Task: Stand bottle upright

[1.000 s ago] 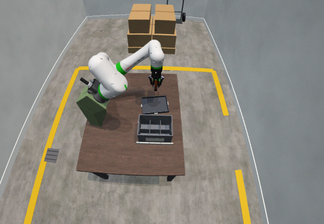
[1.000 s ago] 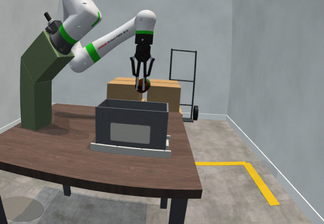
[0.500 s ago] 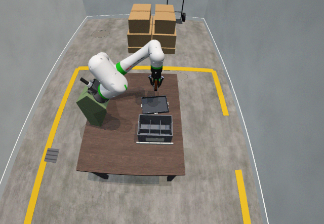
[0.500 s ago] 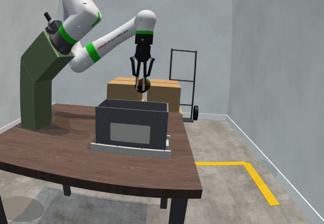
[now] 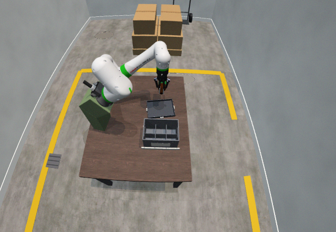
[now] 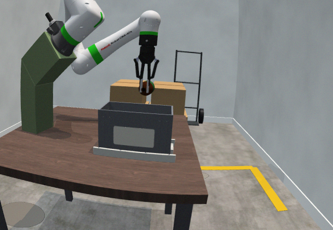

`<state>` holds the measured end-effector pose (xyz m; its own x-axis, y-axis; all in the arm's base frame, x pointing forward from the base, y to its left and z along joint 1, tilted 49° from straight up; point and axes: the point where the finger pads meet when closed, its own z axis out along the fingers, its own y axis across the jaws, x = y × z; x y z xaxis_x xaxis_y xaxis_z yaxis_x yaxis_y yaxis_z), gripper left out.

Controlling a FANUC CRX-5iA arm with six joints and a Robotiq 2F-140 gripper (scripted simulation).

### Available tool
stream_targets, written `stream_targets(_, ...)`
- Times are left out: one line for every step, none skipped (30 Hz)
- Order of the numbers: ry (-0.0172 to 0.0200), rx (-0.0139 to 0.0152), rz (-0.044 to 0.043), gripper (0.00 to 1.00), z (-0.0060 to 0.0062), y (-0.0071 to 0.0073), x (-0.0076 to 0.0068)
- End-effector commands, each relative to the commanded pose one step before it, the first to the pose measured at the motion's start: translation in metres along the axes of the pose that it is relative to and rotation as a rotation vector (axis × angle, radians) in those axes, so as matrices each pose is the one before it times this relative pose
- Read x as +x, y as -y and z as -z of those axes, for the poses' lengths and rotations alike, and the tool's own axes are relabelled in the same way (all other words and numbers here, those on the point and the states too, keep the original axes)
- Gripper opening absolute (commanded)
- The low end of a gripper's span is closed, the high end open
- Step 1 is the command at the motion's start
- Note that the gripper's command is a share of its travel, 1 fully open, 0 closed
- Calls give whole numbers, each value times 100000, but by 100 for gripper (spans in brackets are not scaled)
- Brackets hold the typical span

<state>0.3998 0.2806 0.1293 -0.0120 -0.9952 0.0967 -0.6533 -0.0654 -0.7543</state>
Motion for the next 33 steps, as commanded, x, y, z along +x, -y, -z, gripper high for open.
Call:
stream_targets(-1140, -25, -18, 0, 10, 0, -19)
stream_targets(-556, -24, -7, 0, -2, -1, -7)
stream_targets(-594, -23, -7, 0, -2, -1, -8)
stream_targets(-629, -21, -6, 0, -1, -1, -9)
stream_targets(-658, -18, -6, 0, -1, -1, -10)
stream_targets(-683, -15, -5, 0, 0, -1, -10)
stream_targets(0, 0, 0, 0, 0, 0, 0)
stream_targets(0, 0, 0, 0, 0, 0, 0)
stream_targets(-703, -11, -4, 0, 1, -1, -11)
stream_targets(-717, -7, -3, 0, 2, 0, -12)
stream_targets(-725, -3, -2, 0, 3, 0, -12)
stream_targets(-728, 1, -1, 0, 4, 0, -13)
stream_targets(-724, 6, 0, 0, 5, 0, -13)
stream_targets(-716, 10, 1, 0, 6, 0, -13)
stream_targets(-701, 14, 2, 0, 7, 1, -14)
stream_targets(-681, 18, 2, 0, 7, 1, -13)
stream_targets(-656, 21, 3, 0, 8, 1, -13)
stream_targets(-626, 23, 4, 0, 8, 1, -13)
stream_targets(-592, 25, 4, 0, 8, 1, -13)
stream_targets(-553, 26, 4, 0, 8, 1, -12)
stream_targets(-511, 26, 5, 0, 8, 1, -11)
stream_targets(-467, 26, 5, 0, 8, 1, -11)
stream_targets(-419, 25, 4, 0, 8, 1, -10)
stream_targets(0, 0, 0, 0, 0, 0, 0)
stream_targets(0, 0, 0, 0, 0, 0, 0)
stream_targets(-371, 23, 4, 0, 7, 1, -9)
stream_targets(-321, 21, 4, 0, 6, 1, -8)
stream_targets(-272, 19, 3, 0, 5, 1, -6)
stream_targets(-223, 16, 3, 0, 5, 1, -5)
stream_targets(-177, 13, 2, 0, 4, 1, -4)
stream_targets(-133, 10, 2, 0, 3, 1, -3)
stream_targets(-94, 7, 1, 0, 2, 0, -2)
stream_targets(-60, 5, 1, 0, 1, 0, -1)
